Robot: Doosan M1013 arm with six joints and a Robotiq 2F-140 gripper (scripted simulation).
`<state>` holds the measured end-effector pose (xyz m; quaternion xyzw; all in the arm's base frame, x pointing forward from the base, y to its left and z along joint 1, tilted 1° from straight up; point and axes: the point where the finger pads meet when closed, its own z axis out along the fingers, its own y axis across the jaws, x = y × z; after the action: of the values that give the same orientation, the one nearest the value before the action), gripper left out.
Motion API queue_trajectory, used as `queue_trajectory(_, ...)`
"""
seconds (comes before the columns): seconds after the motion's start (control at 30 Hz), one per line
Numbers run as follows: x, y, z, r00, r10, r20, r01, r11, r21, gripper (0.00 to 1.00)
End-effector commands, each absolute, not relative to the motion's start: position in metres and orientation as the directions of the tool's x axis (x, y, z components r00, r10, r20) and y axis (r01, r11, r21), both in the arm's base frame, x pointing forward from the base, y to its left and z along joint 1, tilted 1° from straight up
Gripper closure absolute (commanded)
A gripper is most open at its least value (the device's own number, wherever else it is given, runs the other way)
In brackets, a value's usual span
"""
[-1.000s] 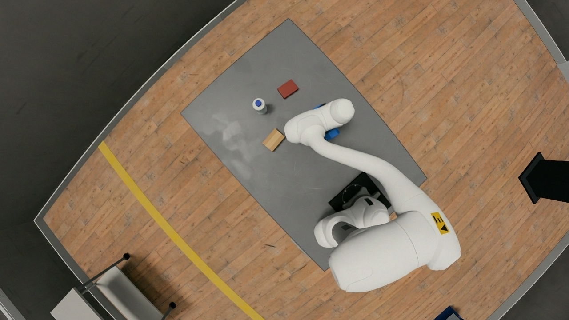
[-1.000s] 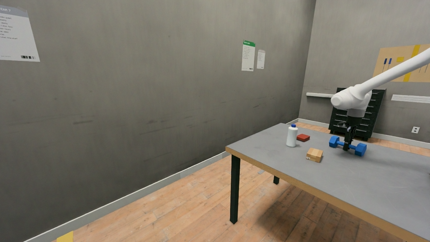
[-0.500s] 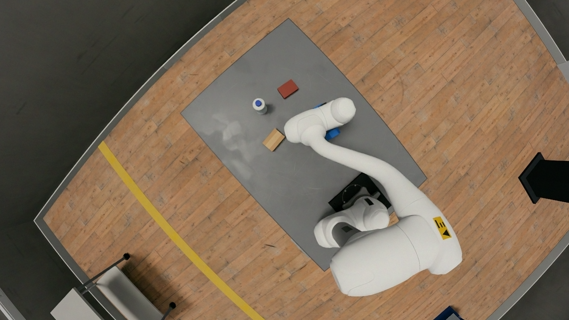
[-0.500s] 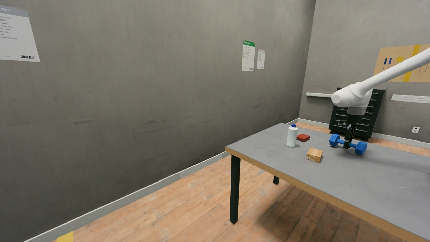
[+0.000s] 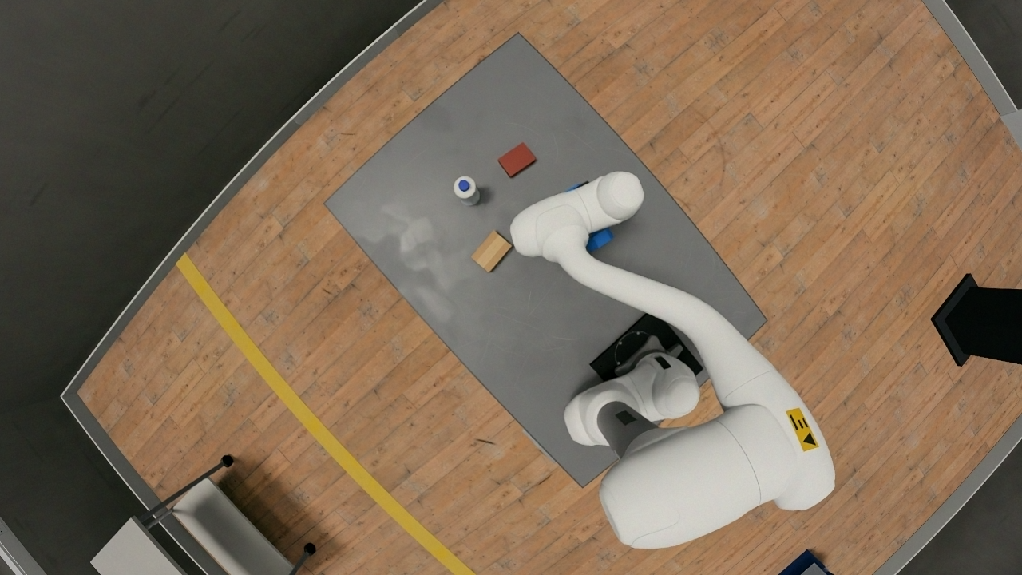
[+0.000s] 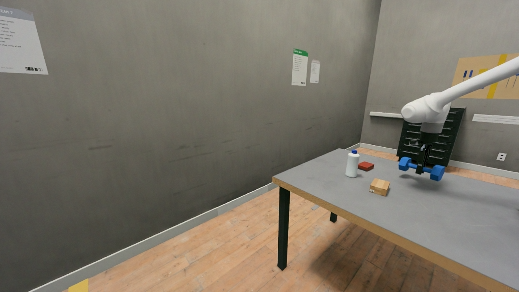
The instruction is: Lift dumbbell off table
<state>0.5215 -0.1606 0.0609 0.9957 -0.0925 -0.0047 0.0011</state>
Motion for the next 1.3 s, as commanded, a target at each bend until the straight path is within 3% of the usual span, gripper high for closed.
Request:
queue_trajectory(0.0, 0.522, -0.161, 0.074, 0.983, -0.184, -0.008, -0.184, -0.983, 0.003, 0.9)
queue_trajectory(1.27, 0.523, -0.16, 0.142, 0.983, -0.184, -0.008, -0.184, -0.983, 0.003, 0.9)
